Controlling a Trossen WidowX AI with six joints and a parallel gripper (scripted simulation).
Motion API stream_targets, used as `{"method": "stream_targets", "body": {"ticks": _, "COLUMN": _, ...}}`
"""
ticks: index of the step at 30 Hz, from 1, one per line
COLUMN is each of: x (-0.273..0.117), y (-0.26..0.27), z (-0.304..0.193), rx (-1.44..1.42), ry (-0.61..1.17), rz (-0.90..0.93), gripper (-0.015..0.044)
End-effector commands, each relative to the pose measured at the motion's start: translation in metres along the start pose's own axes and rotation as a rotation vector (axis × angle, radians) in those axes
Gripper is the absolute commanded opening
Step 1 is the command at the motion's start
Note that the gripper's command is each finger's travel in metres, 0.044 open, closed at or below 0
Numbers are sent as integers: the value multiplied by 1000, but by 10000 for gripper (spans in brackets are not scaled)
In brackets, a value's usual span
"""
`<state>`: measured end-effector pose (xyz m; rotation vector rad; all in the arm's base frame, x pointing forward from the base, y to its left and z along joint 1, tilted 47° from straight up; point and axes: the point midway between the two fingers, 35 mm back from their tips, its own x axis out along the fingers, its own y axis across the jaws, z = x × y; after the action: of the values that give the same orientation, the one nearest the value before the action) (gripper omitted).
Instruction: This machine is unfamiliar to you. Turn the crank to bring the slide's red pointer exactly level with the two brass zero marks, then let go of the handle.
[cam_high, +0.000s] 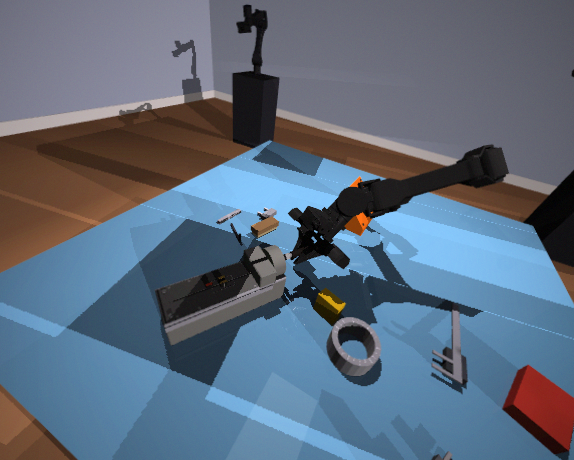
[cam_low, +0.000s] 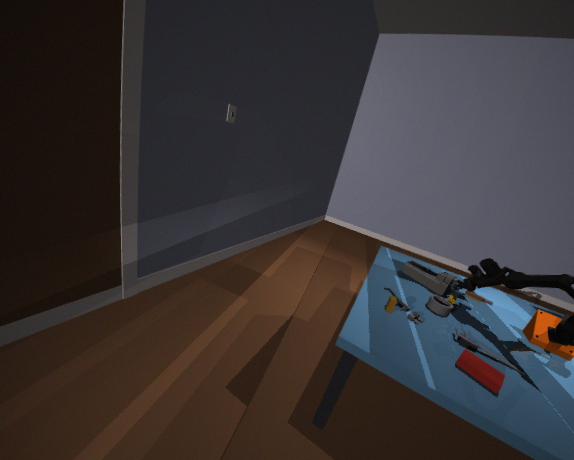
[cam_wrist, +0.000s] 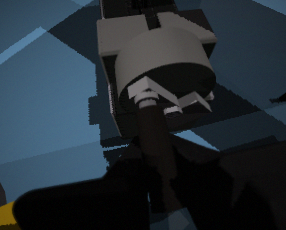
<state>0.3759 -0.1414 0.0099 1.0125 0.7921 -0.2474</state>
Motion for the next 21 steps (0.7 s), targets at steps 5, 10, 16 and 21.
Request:
{"method": "stream_targets", "body": {"ticks": 5, "x": -5, "y": -10, "z": 4, "rx": 14, "ry": -8, "rz": -7, "gripper": 0}}
{"method": "stream_targets", "body": {"ticks": 10, "x": -5, "y": -12, "z": 4, "rx": 13, "ry": -8, "rz": -7, "gripper": 0}}
{"method": "stream_targets", "body": {"ticks": 16, "x": -5, "y": -14, "z": 4, "rx": 13, "ry": -8, "rz": -7, "gripper": 0}}
{"method": "stream_targets", "body": {"ticks": 21, "x": -5, "y": -15, "z": 4, "rx": 13, "ry": -8, "rz": -7, "gripper": 0}}
